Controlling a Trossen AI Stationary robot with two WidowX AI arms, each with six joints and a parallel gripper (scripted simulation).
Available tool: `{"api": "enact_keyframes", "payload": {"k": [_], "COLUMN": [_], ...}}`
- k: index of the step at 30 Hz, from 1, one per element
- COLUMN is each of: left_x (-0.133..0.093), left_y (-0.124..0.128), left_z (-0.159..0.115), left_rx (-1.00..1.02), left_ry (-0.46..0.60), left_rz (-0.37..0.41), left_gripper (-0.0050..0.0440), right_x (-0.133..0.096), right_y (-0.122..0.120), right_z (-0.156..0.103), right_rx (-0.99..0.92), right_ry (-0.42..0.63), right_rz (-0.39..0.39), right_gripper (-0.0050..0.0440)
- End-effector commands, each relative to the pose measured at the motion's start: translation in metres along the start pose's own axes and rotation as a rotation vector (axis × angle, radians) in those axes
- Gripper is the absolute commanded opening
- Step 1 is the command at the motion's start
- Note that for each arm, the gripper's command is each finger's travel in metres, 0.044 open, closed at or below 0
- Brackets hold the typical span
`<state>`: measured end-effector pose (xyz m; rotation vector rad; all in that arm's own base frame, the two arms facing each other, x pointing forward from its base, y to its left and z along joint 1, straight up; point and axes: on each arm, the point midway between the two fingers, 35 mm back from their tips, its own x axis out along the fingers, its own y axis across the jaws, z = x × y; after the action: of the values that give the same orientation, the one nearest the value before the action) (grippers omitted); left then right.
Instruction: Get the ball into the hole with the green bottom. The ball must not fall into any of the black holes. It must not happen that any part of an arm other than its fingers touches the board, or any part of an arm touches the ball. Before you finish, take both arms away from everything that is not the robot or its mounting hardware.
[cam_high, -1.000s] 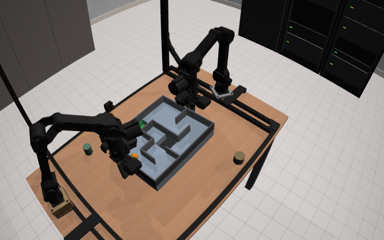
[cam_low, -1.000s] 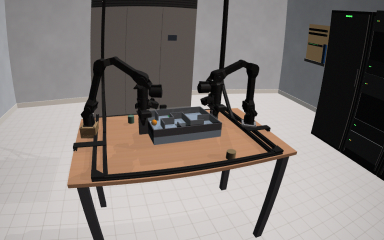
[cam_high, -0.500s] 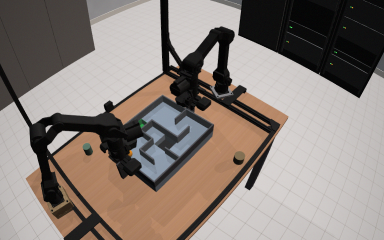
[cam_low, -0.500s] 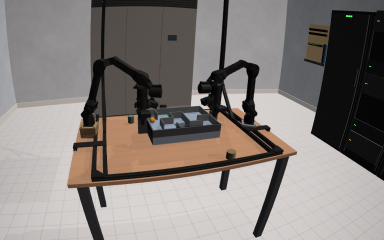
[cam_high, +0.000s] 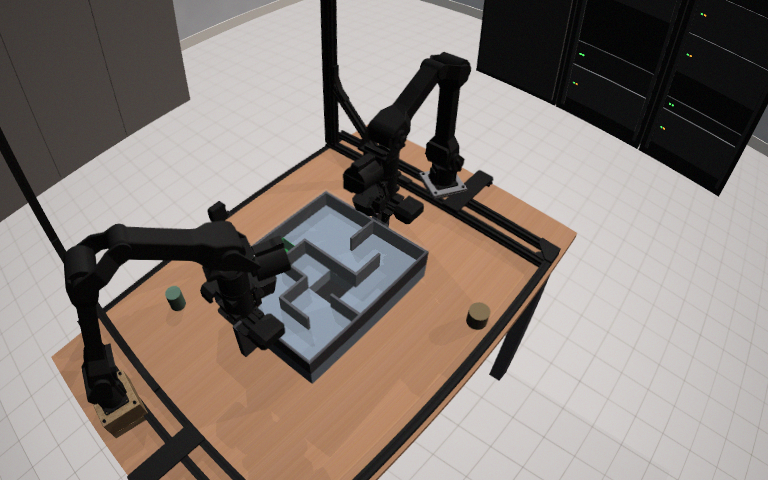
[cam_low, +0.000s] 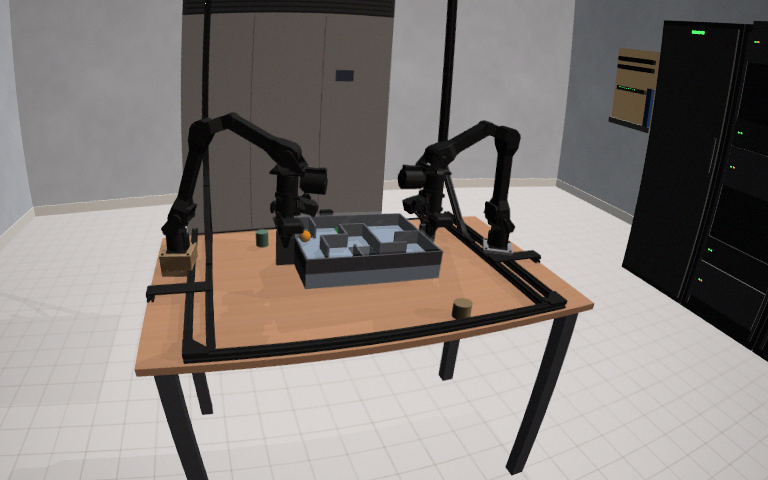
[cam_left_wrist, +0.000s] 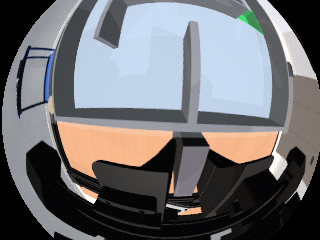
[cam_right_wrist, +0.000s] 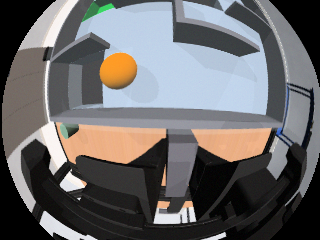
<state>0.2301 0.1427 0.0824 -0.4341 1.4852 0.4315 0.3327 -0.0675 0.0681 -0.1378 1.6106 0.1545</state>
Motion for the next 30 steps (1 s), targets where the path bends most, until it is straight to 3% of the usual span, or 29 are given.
{"api": "enact_keyframes", "payload": {"k": [1,15,30], "left_x": [-0.002,-0.019,0.001], "left_y": [-0.001,-0.001,0.000], "left_z": [-0.002,0.003,-0.002], "left_rx": [-0.001,-0.001,0.000], "left_ry": [0.003,0.085,-0.011], "left_rz": [0.023,0.018,-0.001], "left_gripper": [0.0020,0.0020,0.0020], "right_x": [0.000,0.017,-0.003], "right_y": [0.001,0.001,0.000], "right_z": [0.002,-0.001,0.002], "right_rx": [-0.001,-0.001,0.000], "right_ry": [-0.007,-0.090,0.007], "right_rz": [-0.024,-0.019,-0.001], "right_gripper": [0.0020,0.0020,0.0020]}}
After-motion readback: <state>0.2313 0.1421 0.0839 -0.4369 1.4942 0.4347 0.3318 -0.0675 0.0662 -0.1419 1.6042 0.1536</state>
